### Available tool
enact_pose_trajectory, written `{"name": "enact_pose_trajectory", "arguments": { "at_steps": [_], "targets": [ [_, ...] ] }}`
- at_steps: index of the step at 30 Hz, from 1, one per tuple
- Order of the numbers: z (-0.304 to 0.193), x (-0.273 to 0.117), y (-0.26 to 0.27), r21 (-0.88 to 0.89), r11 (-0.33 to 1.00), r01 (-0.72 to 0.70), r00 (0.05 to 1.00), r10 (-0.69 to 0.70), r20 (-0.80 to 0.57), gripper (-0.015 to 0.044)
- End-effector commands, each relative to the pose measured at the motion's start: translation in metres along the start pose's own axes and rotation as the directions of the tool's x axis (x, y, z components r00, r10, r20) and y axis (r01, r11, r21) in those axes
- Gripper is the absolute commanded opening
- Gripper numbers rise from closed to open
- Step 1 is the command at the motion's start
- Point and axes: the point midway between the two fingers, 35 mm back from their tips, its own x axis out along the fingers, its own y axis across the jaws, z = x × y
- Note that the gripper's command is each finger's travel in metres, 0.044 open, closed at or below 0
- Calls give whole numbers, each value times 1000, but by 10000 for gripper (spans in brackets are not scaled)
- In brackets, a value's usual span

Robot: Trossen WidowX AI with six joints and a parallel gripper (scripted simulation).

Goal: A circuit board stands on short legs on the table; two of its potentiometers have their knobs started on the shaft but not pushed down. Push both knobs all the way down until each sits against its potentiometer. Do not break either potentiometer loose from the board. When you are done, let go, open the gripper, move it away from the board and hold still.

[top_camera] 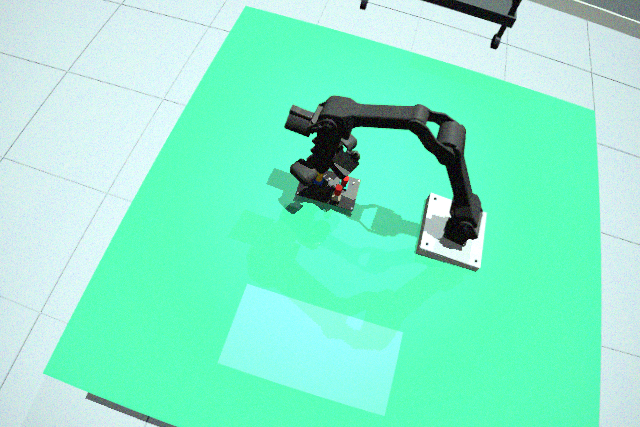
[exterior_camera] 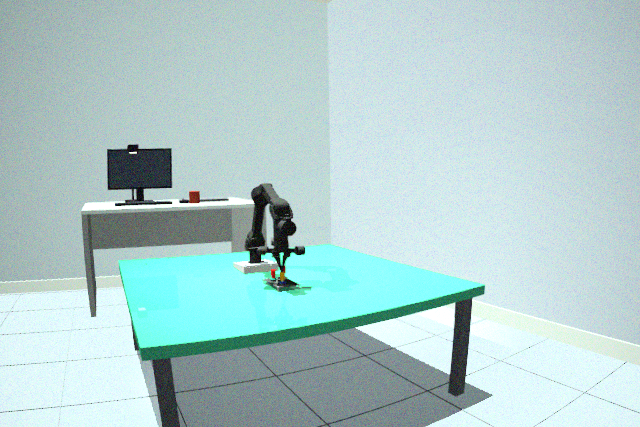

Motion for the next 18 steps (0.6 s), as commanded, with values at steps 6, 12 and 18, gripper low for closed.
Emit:
{"name": "enact_pose_trajectory", "arguments": {
  "at_steps": [6,12,18],
  "targets": [
    [-1,8,-1,-4,1000,-1,1000,1,10,0],
    [-1,9,-1,-4,1000,-1,1000,1,10,0],
    [-1,7,-1,-4,1000,-1,1000,1,10,0]
  ]
}}
